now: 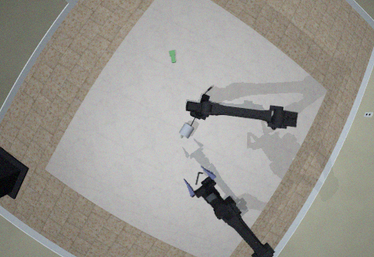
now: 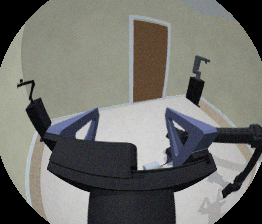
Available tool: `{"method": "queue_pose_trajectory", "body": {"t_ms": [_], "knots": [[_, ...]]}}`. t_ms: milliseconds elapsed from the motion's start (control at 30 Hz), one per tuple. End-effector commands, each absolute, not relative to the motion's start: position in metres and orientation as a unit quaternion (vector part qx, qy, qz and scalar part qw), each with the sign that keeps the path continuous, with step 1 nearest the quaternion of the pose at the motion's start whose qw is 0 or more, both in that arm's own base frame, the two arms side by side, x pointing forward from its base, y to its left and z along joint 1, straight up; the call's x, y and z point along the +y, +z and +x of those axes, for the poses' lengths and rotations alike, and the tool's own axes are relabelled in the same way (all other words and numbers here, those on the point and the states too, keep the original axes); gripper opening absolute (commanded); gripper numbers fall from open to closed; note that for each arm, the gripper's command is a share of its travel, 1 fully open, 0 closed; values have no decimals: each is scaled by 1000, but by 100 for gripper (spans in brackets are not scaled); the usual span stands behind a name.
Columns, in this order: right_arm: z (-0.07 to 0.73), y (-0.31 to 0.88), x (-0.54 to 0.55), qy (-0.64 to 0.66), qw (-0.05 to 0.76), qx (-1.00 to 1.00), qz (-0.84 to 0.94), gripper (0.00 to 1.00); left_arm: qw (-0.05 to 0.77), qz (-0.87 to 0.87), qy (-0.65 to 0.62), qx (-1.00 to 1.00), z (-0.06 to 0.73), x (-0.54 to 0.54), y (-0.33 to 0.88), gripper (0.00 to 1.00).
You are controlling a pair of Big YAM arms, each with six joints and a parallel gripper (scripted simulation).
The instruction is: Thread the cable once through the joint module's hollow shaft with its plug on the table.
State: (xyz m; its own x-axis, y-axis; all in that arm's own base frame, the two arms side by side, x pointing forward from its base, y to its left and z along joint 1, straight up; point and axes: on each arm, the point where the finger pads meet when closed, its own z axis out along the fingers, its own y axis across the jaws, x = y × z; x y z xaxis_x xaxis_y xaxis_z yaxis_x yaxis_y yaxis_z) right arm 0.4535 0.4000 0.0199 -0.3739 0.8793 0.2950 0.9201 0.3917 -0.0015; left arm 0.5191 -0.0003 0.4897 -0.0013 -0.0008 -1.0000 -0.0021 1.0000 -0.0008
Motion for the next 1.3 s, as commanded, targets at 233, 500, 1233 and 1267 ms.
{"method": "queue_pose_trajectory", "body": {"t_ms": [233,500,1233,1267], "knots": [[451,10,400,-75,129,-828,-541,0,731,-1,5,683,519,3,532,96],[452,9,399,-76,129,-826,-544,0,731,-1,5,683,519,3,532,96],[457,30,432,-89,122,-826,-543,0,731,-1,5,683,519,3,532,96],[457,30,433,-89,122,-826,-543,0,731,-1,5,683,519,3,532,96]]}}
